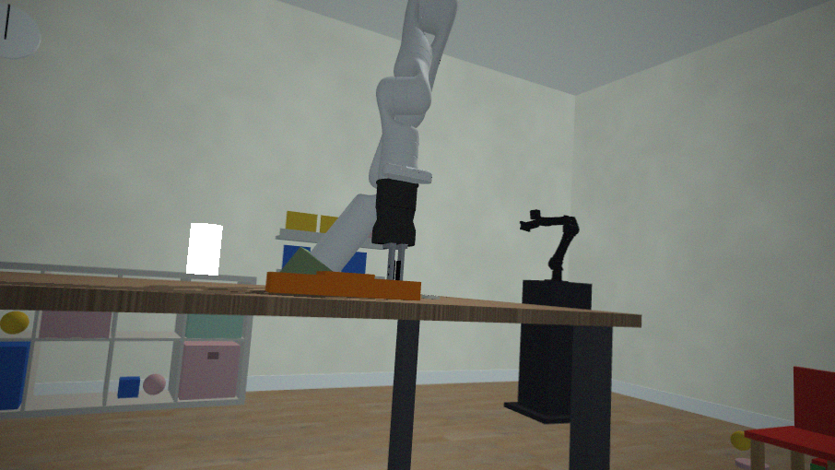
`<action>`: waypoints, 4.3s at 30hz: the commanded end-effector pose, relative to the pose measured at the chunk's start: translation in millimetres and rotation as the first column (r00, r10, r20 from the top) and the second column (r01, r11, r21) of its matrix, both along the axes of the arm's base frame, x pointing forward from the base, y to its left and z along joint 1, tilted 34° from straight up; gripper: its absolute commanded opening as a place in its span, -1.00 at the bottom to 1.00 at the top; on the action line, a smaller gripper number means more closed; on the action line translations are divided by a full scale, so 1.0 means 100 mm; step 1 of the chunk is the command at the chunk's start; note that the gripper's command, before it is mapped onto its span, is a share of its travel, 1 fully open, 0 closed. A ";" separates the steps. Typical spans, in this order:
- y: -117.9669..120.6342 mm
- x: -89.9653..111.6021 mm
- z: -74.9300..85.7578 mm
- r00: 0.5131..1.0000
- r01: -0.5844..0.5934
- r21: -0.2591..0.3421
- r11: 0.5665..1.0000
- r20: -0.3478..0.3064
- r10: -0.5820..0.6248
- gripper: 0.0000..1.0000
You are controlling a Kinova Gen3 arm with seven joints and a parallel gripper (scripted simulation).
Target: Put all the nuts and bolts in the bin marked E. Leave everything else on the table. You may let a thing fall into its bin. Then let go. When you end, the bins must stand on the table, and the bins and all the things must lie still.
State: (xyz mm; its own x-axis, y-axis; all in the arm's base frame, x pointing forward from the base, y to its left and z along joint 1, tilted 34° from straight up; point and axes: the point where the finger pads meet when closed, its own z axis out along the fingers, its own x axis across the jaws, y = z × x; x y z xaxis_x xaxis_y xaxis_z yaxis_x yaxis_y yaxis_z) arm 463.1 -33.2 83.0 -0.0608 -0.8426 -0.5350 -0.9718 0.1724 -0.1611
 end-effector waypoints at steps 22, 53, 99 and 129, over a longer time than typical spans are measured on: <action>0.09 0.02 -0.12 1.000 -0.005 0.005 1.000 -0.004 0.005 -0.39; 0.09 0.02 -0.12 1.000 -0.005 0.005 1.000 -0.004 0.005 -0.39; -0.52 -0.24 0.86 1.000 -0.005 0.005 1.000 -0.004 0.005 -0.39; -0.53 -0.80 1.01 0.926 0.328 0.059 0.943 -0.219 -0.308 0.24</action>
